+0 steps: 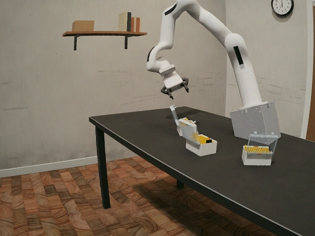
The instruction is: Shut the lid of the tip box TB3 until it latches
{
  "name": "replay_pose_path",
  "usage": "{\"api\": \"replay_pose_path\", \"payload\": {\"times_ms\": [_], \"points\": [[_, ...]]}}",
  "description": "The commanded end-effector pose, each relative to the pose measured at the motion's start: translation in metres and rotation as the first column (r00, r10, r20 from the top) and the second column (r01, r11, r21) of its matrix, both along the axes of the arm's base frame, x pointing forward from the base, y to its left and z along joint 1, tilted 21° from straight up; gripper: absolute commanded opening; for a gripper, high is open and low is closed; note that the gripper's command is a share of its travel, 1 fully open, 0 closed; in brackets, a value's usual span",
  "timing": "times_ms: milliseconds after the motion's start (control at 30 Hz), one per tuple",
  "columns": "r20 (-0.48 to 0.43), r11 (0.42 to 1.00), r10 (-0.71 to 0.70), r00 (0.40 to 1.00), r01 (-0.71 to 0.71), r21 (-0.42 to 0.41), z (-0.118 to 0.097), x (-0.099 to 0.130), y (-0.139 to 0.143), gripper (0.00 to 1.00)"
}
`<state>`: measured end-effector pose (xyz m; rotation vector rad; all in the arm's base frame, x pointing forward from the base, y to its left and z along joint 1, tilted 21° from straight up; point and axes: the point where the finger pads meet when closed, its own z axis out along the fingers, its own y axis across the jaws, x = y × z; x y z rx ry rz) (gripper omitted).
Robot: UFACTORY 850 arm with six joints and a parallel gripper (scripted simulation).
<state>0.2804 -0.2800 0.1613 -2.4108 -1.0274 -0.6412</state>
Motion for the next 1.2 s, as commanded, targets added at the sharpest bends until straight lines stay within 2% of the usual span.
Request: {"api": "replay_pose_path", "payload": {"times_ms": [0, 533, 667, 900, 1033, 1100, 1167], "points": [[0.001, 1.0, 0.0, 1.0, 0.0, -0.001, 0.0, 0.0, 0.0, 1.0], [0.001, 1.0, 0.0, 1.0, 0.0, -0.001, 0.0, 0.0, 0.0, 1.0], [-0.12, 0.999, -0.037, 0.992, 0.04, 0.022, -0.003, -0.005, 0.019, 1.0], [-0.241, 0.996, -0.074, 0.968, 0.083, 0.028, -0.006, -0.012, 0.038, 1.0], [-0.355, 0.992, -0.114, 0.928, 0.127, 0.014, -0.009, -0.019, 0.054, 1.0], [-0.355, 0.992, -0.114, 0.928, 0.127, 0.014, -0.009, -0.019, 0.054, 1.0], [-0.409, 0.989, -0.135, 0.903, 0.148, 0.001, -0.01, -0.023, 0.062, 1.0]]}}
